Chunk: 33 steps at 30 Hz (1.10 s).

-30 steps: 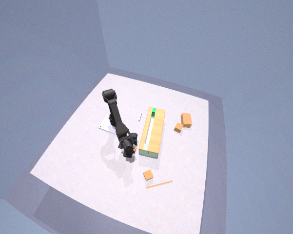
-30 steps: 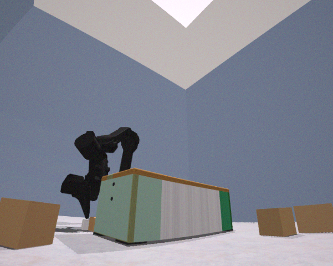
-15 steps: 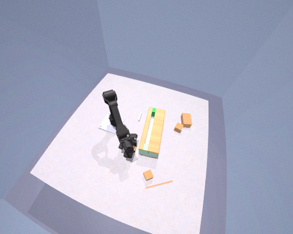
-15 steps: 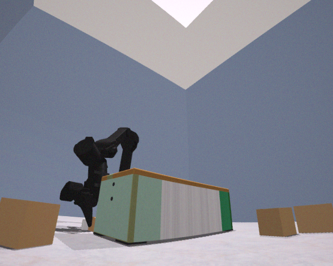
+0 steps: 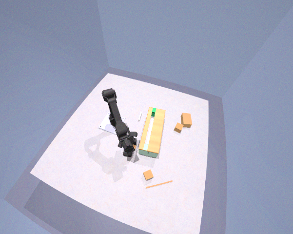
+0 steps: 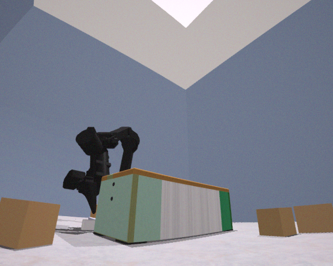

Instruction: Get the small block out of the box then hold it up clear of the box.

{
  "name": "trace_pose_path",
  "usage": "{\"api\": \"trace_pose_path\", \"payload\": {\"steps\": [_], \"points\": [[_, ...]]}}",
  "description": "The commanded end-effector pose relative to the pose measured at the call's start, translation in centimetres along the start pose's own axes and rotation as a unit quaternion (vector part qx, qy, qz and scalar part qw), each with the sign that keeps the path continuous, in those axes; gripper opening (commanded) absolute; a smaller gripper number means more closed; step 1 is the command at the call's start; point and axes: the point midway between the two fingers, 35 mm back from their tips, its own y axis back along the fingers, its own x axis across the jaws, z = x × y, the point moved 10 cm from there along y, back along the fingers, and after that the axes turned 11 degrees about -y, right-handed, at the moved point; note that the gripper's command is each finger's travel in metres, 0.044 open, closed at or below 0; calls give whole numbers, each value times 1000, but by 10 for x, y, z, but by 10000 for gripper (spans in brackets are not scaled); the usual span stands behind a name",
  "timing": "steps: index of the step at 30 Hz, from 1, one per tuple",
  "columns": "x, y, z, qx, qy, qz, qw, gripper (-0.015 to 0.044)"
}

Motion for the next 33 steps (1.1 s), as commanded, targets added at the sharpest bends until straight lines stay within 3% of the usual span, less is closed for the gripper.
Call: {"api": "trace_pose_path", "payload": {"steps": [1,33], "points": [[-2,23,-9,6,5,5,1000,0],[-70,119,-22,71,-281,132,948,0]]}}
